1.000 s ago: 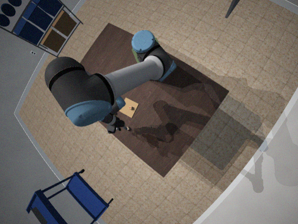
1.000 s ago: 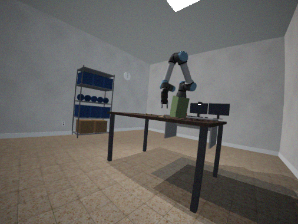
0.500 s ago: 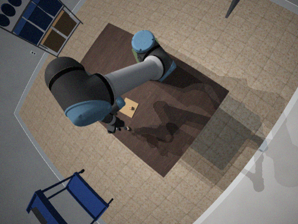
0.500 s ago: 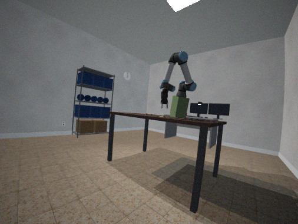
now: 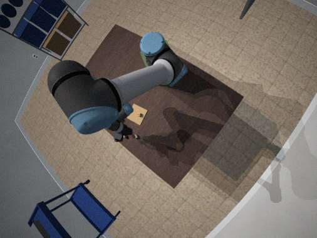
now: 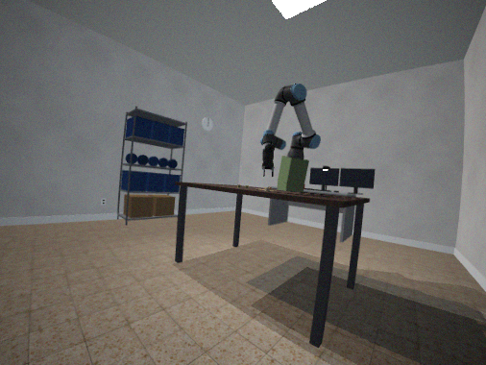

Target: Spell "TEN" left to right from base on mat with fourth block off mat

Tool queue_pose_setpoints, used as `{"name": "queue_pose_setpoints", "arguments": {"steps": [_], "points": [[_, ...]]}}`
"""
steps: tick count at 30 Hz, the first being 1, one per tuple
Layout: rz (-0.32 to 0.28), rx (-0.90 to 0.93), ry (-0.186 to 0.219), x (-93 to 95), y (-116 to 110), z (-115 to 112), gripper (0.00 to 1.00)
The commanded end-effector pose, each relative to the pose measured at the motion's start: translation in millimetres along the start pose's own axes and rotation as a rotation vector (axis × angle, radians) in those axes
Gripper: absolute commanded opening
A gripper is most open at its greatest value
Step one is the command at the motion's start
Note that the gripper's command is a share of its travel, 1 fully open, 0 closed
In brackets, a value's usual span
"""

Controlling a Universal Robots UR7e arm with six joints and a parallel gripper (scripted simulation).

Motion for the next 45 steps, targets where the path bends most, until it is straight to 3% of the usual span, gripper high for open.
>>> {"name": "queue_pose_setpoints", "arguments": {"steps": [1, 16, 20, 22, 29, 33, 37, 45], "points": [[0.001, 0.0, -0.001, -0.5, 0, 0, 1.0], [0.0, -0.001, -0.001, -1.5, -6, 1, 1.0], [-0.005, -0.001, -0.002, -7.1, -37, 1, 1.0], [-0.005, -0.001, -0.002, -7.1, -37, 1, 1.0], [-0.009, -0.001, -0.002, -30.6, -124, -15, 1.0], [-0.004, -0.001, -0.001, -44.7, -156, -31, 1.0], [0.0, 0.0, -0.001, -51.9, -169, -40, 1.0], [0.001, 0.0, -0.001, -52.7, -171, -41, 1.0]]}}
Point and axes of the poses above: the point where the finger pads meet when closed, its own x axis out along the fingers, its own z axis across the jaws, y = z × x, the point moved 8 cm from there along -x, back along the fingers, and after that the axes turned 4 degrees about x, right-handed, at the moved point
